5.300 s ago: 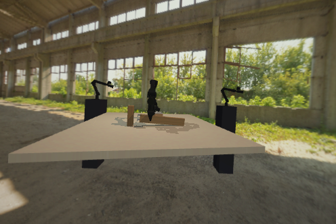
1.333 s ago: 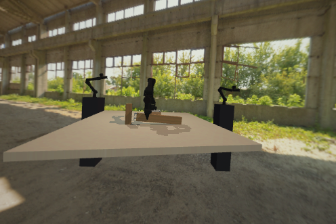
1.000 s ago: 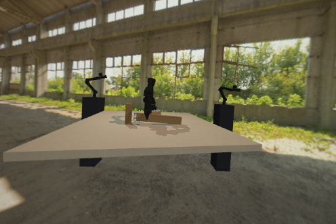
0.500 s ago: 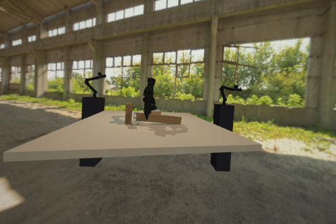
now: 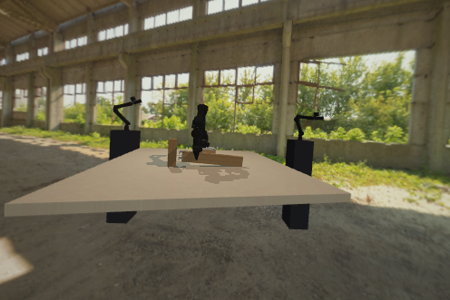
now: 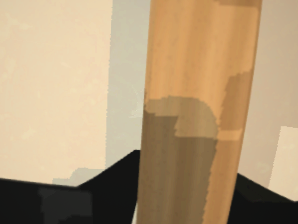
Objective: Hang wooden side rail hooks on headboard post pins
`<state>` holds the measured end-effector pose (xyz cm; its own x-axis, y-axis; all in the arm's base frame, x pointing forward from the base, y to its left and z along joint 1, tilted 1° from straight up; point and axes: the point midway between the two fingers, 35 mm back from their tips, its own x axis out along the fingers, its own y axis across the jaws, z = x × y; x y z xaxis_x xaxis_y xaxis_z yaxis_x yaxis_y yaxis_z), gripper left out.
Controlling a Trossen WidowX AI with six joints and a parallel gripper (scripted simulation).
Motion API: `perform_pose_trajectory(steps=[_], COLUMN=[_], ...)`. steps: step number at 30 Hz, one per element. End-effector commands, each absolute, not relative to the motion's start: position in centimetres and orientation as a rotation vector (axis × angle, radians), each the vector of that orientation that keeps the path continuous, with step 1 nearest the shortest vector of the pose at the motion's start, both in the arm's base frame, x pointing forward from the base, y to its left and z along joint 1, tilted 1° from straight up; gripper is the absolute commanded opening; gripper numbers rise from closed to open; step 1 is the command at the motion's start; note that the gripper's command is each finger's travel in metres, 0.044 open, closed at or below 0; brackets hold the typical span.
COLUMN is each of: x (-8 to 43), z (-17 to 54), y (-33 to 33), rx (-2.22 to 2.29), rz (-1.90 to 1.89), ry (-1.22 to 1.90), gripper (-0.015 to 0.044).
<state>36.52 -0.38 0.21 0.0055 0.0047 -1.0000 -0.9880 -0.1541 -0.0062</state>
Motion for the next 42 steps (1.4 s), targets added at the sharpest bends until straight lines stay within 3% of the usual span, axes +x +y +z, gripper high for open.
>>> perform_pose_trajectory(steps=[1,42], x=[36.86,36.62], z=[0.42,0.35], y=[-0.51,-1.01], rx=[-1.328,-1.328], rz=[1.309,1.309], ry=[1.116,1.117], gripper=[0.0000,0.0000])
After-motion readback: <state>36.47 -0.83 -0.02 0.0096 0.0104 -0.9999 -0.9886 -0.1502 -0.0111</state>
